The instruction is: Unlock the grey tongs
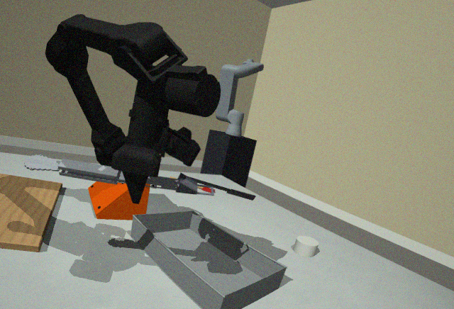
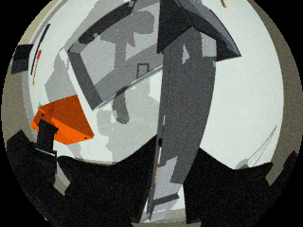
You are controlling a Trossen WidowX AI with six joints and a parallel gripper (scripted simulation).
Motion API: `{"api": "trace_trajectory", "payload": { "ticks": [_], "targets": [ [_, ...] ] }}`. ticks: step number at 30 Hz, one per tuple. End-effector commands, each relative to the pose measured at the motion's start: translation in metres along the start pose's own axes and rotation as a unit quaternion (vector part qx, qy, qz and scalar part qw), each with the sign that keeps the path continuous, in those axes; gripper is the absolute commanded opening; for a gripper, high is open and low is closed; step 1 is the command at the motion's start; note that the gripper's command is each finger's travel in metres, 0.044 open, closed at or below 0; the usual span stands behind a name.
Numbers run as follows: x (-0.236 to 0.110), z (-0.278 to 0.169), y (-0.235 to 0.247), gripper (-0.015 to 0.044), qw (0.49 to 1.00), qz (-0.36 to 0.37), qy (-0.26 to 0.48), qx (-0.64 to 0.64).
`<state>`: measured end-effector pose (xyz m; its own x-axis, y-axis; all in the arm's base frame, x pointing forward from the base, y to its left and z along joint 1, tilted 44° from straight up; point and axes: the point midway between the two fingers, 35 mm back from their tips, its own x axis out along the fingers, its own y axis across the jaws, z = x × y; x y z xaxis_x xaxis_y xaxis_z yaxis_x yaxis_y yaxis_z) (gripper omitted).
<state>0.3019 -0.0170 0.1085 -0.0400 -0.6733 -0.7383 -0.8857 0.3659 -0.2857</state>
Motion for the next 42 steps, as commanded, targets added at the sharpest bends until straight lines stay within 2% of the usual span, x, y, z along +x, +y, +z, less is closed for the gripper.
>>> {"api": "trace_trajectory", "payload": {
  "ticks": [1,7,17,42],
  "targets": [
    [-0.006,-0.033,-0.006,-0.0150,0.998,-0.005,0.004,0.055],
    [-0.011,-0.073,-0.009,-0.0150,0.992,-0.007,0.011,0.125],
    [-0.009,-0.086,-0.010,-0.0150,0.989,0.000,0.008,0.145],
    [0.016,-0.201,0.012,-0.0150,0.942,0.057,-0.033,0.329]
  ]
}}
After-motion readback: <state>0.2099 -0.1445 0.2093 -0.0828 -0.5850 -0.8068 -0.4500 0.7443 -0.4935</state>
